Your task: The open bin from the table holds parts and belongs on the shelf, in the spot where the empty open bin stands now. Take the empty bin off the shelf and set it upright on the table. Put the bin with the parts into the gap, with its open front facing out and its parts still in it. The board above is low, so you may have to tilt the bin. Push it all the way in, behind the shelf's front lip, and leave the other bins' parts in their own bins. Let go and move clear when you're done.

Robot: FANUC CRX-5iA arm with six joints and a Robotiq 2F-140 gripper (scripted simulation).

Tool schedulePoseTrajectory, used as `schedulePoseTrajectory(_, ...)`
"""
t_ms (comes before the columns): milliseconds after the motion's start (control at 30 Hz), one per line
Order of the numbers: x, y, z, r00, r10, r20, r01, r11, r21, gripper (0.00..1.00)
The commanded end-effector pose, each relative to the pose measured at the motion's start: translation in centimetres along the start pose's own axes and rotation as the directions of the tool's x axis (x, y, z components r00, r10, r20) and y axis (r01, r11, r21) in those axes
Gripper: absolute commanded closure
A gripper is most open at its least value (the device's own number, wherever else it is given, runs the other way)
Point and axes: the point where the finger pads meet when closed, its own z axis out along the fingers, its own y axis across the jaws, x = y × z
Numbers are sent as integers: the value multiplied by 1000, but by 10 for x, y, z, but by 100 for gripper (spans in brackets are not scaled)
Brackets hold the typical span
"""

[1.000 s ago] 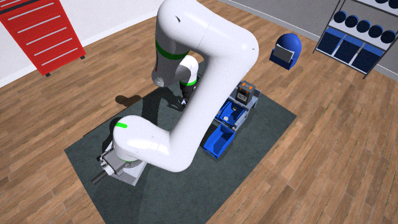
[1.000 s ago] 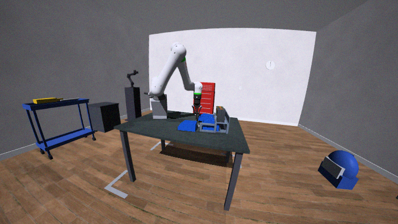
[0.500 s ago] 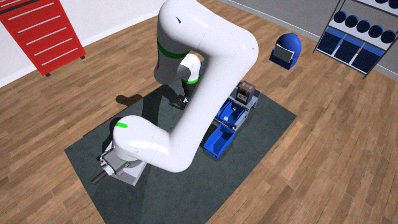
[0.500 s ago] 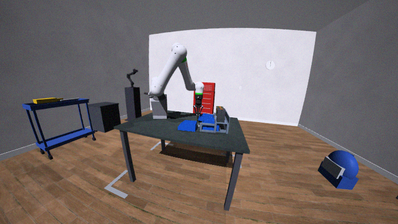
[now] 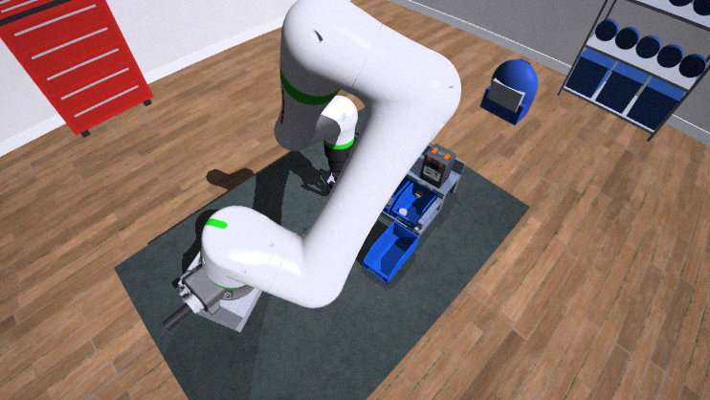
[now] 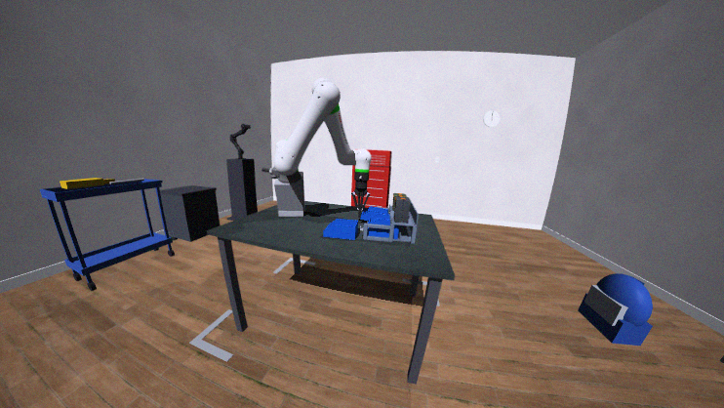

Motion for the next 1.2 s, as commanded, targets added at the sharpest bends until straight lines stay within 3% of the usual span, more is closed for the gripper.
schedulePoseTrajectory(0,0,1,-1,1000,0,0,0,1000,-1,90)
schedulePoseTrajectory(1167,0,26,-1,1000,0,0,0,1000,-1,90)
